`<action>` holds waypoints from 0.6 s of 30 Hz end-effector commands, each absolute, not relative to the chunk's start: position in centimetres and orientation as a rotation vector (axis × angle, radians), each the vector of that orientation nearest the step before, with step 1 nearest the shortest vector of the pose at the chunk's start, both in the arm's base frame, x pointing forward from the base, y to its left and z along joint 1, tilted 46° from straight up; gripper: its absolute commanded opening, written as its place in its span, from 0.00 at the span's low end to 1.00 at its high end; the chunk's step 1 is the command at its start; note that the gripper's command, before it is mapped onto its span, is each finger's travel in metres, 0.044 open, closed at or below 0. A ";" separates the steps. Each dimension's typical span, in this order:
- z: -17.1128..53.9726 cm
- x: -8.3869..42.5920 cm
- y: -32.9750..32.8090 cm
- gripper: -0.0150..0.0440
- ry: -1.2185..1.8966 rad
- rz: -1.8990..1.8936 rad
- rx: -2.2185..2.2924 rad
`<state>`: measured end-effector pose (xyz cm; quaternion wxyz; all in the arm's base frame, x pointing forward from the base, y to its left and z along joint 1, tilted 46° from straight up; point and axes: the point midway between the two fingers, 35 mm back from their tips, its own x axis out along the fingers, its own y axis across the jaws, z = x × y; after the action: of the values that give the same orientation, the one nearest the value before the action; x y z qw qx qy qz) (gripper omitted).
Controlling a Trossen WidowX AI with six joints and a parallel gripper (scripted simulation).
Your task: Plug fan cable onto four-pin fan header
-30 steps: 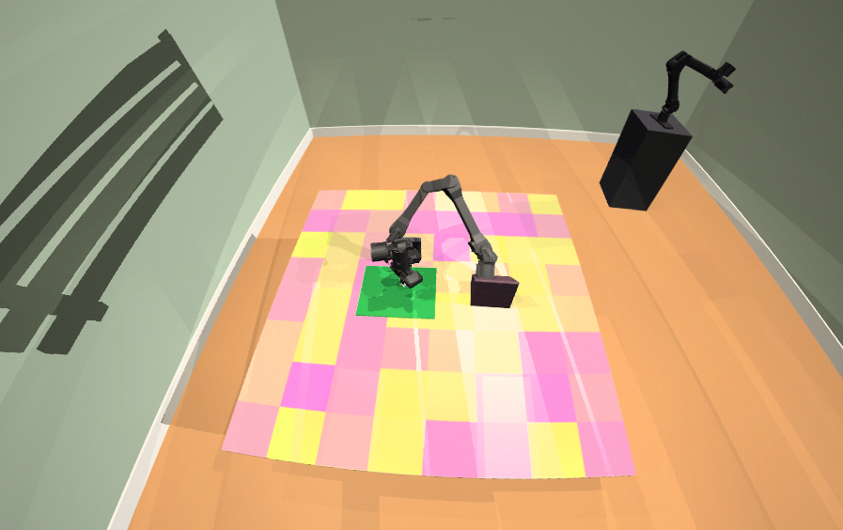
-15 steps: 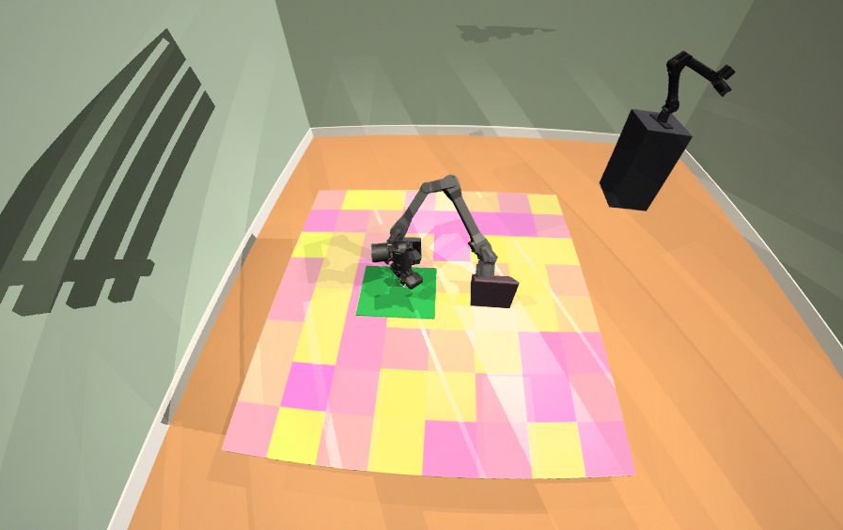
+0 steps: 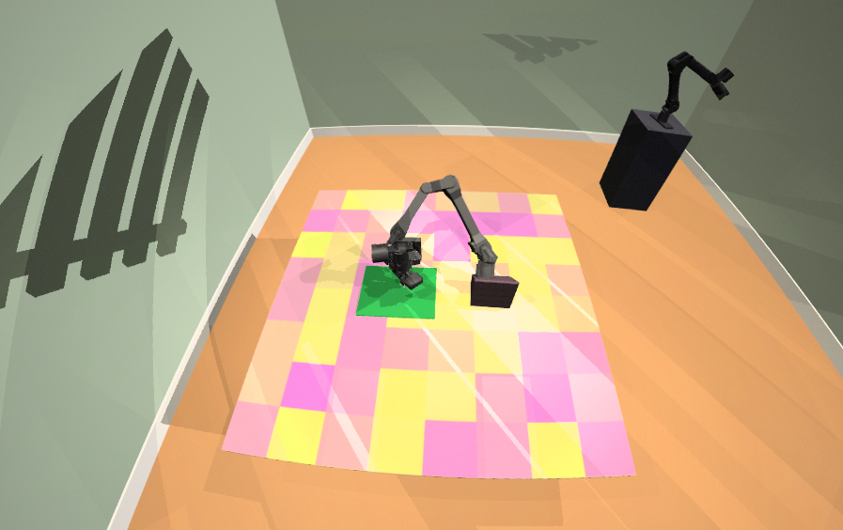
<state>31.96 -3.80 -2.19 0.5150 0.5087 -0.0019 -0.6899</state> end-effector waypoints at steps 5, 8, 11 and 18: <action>0.7 31.9 -0.7 0.69 0.000 -1.662 1.219; 1.6 31.7 0.2 0.69 0.000 -1.663 1.217; 1.6 31.7 0.2 0.69 0.000 -1.663 1.217; -5.0 31.6 7.0 0.69 0.008 -1.663 1.224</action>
<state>32.47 3.56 -1.25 0.5082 0.5183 -0.0034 -0.6878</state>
